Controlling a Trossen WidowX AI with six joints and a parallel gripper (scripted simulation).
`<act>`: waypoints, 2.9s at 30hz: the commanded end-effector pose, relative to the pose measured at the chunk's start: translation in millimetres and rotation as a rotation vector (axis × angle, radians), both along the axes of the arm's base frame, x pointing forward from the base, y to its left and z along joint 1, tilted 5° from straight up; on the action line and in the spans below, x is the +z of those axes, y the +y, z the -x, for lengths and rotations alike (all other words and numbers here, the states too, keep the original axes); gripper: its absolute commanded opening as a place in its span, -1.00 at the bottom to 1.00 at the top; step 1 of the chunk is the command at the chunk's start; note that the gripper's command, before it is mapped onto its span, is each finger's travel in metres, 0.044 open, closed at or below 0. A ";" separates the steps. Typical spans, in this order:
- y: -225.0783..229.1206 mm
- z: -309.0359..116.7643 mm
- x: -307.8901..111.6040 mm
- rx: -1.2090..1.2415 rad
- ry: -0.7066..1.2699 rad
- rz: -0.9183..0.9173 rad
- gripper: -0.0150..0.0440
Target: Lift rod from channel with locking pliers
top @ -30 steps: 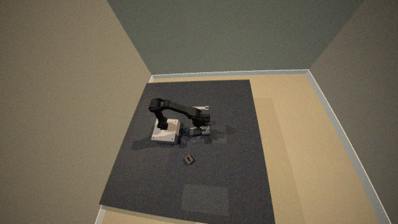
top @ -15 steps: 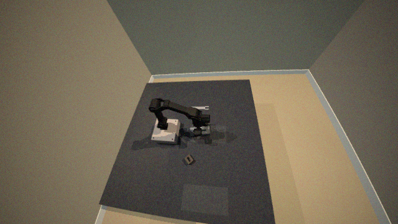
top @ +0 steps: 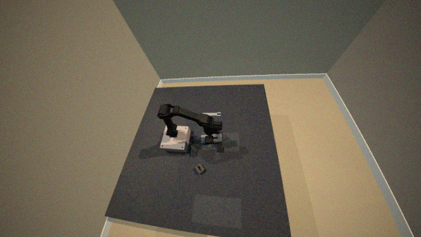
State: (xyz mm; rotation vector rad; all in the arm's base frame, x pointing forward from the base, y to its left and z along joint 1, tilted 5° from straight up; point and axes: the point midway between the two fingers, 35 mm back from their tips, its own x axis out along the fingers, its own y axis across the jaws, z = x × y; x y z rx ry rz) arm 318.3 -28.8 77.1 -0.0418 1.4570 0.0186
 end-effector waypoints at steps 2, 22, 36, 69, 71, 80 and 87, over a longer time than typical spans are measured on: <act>-0.8 -0.7 0.2 0.003 -0.003 0.002 0.26; -0.8 -0.7 0.2 0.003 -0.003 0.002 -0.15; -2.6 -0.1 9.2 0.003 -0.002 0.000 -0.15; -8.0 3.4 41.0 0.001 -0.013 -0.009 -0.15; -7.8 2.7 42.8 0.001 -0.023 -0.009 -0.15; -7.2 -0.5 51.1 0.002 -0.067 -0.011 -0.15; -6.8 -2.7 57.6 0.002 -0.101 -0.013 -0.15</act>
